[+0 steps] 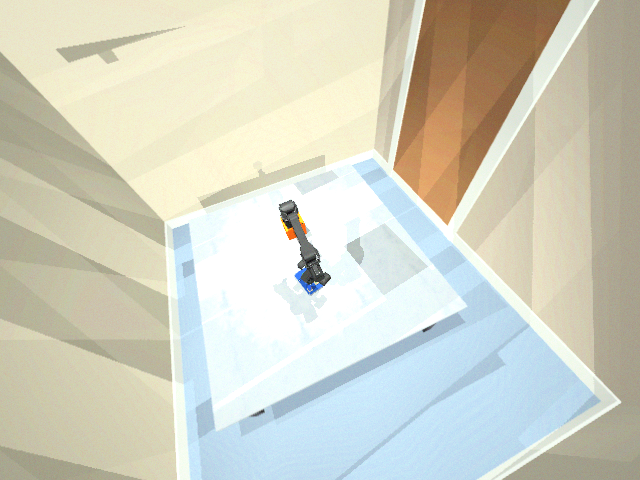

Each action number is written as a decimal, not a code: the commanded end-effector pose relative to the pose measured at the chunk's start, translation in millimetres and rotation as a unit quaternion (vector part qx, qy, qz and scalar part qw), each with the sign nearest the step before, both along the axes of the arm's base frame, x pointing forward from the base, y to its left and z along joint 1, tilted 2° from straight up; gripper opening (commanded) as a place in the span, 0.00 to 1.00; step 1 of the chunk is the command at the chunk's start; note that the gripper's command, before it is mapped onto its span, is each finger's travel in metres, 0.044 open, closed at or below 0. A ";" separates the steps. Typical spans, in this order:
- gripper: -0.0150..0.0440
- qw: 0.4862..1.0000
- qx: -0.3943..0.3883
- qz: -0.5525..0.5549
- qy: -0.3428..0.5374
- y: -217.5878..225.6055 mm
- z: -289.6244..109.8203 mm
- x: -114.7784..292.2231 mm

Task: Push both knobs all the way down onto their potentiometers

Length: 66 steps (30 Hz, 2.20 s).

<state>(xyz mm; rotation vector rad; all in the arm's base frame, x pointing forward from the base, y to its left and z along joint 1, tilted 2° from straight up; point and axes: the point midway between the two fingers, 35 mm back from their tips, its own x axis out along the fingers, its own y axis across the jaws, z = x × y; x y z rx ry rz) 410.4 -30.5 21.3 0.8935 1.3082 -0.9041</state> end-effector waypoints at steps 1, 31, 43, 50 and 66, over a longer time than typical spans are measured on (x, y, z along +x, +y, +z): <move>0.25 1.000 -0.001 0.000 0.002 -1.1 -8.4 1.4; 0.25 1.000 -0.001 0.000 0.002 -1.2 -9.9 1.5; 0.25 1.000 -0.001 0.000 0.002 -0.9 -2.0 1.4; 0.25 1.000 -0.001 0.000 0.002 -0.4 9.1 0.9; 0.61 1.000 0.000 0.000 0.005 0.4 13.1 -1.2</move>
